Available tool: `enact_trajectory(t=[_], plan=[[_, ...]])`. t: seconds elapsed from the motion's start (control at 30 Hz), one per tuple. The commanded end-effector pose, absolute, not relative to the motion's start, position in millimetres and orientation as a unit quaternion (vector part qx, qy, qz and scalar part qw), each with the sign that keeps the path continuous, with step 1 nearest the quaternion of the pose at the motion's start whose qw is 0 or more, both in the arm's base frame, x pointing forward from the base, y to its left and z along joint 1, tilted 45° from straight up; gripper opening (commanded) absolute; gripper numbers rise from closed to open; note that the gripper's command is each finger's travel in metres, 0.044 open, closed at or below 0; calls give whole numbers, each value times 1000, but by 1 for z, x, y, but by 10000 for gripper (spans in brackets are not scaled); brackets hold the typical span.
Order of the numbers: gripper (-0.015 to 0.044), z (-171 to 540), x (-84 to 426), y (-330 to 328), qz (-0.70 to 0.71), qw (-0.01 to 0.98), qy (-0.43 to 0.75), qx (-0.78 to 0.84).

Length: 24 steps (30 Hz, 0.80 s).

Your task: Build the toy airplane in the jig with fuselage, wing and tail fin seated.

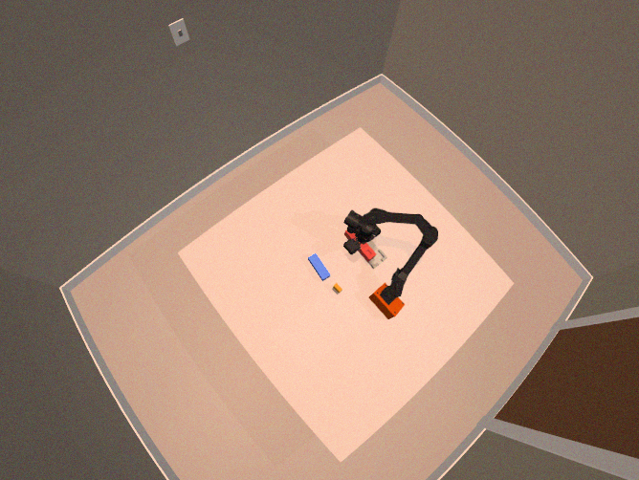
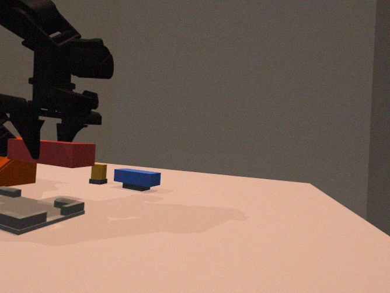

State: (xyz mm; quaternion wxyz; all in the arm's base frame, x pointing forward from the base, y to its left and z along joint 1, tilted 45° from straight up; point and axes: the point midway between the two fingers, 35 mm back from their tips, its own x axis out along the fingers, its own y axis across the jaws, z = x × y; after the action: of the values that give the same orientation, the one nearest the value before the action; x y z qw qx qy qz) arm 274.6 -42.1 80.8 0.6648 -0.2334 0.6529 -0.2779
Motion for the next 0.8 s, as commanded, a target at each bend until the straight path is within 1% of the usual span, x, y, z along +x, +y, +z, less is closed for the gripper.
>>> enact_trajectory(t=[0.0,0.53,0.77], plan=[[0,89,273,-54,-280,669,646,-237],[0,105,260,-92,-290,664,643,-248],[184,105,260,-92,-290,664,643,-248]])
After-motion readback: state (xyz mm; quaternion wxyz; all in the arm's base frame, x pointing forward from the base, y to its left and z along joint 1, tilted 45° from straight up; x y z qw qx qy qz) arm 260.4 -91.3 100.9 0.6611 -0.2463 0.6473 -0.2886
